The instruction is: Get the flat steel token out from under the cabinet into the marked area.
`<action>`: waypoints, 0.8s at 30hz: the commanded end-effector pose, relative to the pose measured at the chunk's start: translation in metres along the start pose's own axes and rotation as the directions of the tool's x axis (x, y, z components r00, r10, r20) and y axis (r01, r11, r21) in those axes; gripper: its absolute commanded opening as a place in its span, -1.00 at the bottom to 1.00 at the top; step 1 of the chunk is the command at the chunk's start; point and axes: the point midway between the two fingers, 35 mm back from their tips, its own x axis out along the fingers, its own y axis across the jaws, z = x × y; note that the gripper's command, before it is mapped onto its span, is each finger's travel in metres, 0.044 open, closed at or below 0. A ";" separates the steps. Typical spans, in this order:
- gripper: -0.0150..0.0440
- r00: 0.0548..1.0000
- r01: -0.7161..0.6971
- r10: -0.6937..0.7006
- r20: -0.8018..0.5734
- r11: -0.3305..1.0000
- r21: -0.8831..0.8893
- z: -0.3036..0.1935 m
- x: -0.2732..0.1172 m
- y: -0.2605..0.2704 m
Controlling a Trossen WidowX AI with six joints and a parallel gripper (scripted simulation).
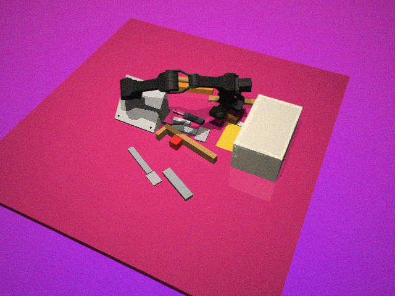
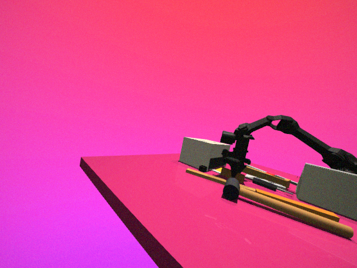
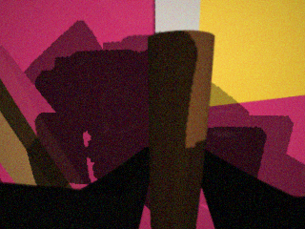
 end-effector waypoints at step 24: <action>-0.49 1.000 0.005 -0.005 -0.001 1.000 0.004 -0.028 0.001 0.000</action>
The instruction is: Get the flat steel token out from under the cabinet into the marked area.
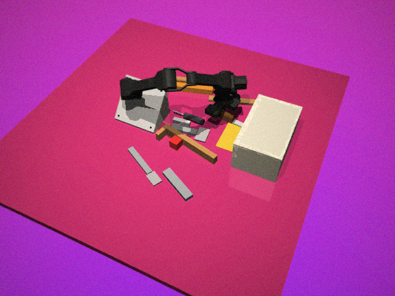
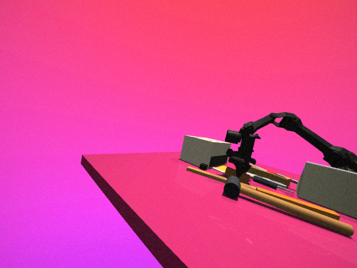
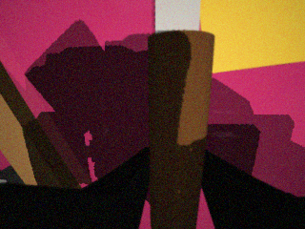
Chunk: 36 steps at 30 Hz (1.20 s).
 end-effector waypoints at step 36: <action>-0.49 1.000 0.001 -0.001 -0.006 1.000 0.000 -0.048 0.001 0.002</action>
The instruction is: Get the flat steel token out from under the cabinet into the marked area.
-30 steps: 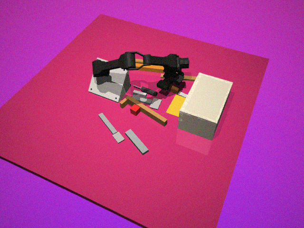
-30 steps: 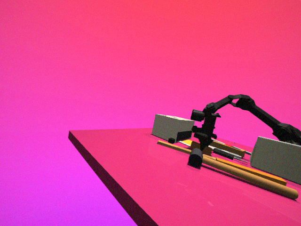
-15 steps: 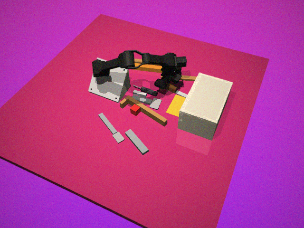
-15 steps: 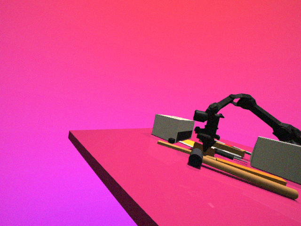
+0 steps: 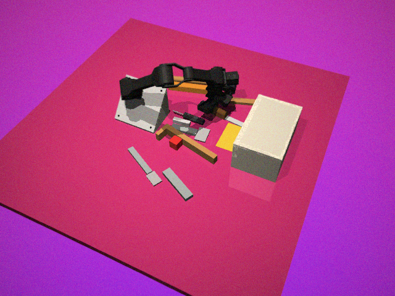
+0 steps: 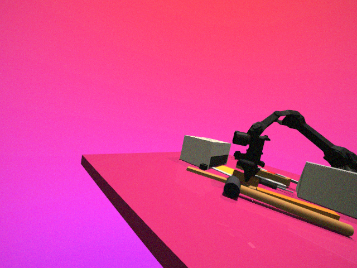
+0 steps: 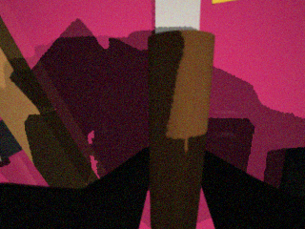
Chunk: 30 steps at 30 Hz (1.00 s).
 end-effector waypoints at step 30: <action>-0.49 1.000 0.002 -0.002 -0.005 1.000 -0.002 -0.048 0.001 0.002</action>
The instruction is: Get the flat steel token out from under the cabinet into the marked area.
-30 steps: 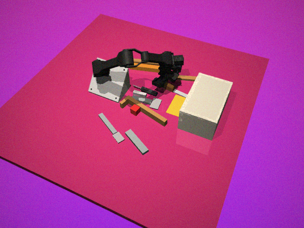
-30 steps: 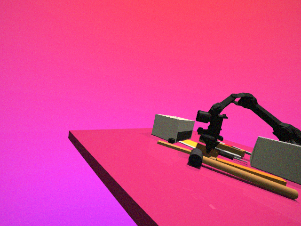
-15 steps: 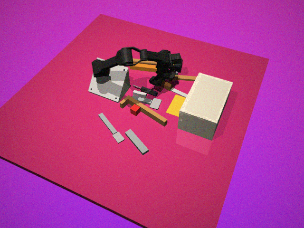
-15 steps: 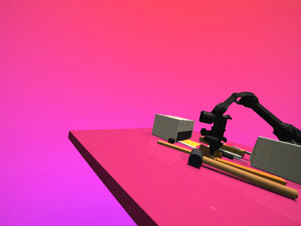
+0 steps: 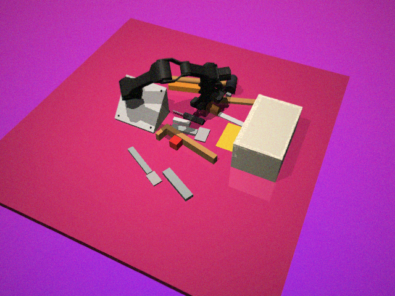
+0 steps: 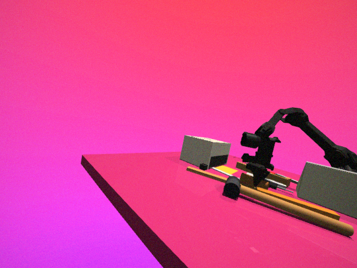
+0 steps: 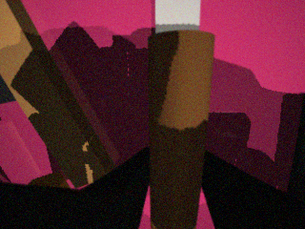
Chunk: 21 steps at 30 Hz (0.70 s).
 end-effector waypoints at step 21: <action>-0.49 1.000 0.003 -0.003 -0.004 1.000 -0.003 -0.041 0.001 0.002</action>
